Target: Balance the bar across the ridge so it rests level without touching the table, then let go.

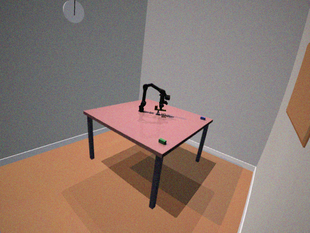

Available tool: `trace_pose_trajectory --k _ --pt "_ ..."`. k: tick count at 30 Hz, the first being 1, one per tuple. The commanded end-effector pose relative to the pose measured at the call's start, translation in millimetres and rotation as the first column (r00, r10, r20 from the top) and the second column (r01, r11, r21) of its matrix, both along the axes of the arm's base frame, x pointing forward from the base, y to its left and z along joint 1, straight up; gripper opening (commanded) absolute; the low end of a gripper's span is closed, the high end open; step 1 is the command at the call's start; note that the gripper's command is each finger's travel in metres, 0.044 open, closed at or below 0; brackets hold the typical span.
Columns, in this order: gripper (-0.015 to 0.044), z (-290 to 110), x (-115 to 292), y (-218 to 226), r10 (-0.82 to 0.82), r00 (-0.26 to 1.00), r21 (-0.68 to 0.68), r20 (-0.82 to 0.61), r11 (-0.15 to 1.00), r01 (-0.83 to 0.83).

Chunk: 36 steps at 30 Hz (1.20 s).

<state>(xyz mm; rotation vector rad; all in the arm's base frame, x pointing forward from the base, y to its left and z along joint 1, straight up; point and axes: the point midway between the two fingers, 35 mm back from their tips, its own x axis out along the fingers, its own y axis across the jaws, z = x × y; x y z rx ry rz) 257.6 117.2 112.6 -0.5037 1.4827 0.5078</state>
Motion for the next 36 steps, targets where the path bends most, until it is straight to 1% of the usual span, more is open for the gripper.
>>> trace_pose_trajectory --k 1,3,7,14,16,36 --pt "0.0395 0.0 0.1 -0.1 0.0 1.0 -0.001 0.001 1.0 0.0" --pt "0.044 0.0 0.1 -0.1 0.0 1.0 -0.001 0.001 1.0 0.0" --pt "0.044 7.1 1.1 0.4 0.0 1.0 0.0 0.001 1.0 0.0" --pt "0.044 84.3 0.3 0.1 0.0 1.0 0.0 0.0 1.0 0.0" --pt "0.044 98.2 -2.2 -1.0 0.0 1.0 0.0 0.0 1.0 0.0" --pt "0.044 99.9 -2.6 -1.2 0.0 1.0 0.0 0.0 1.0 0.0"
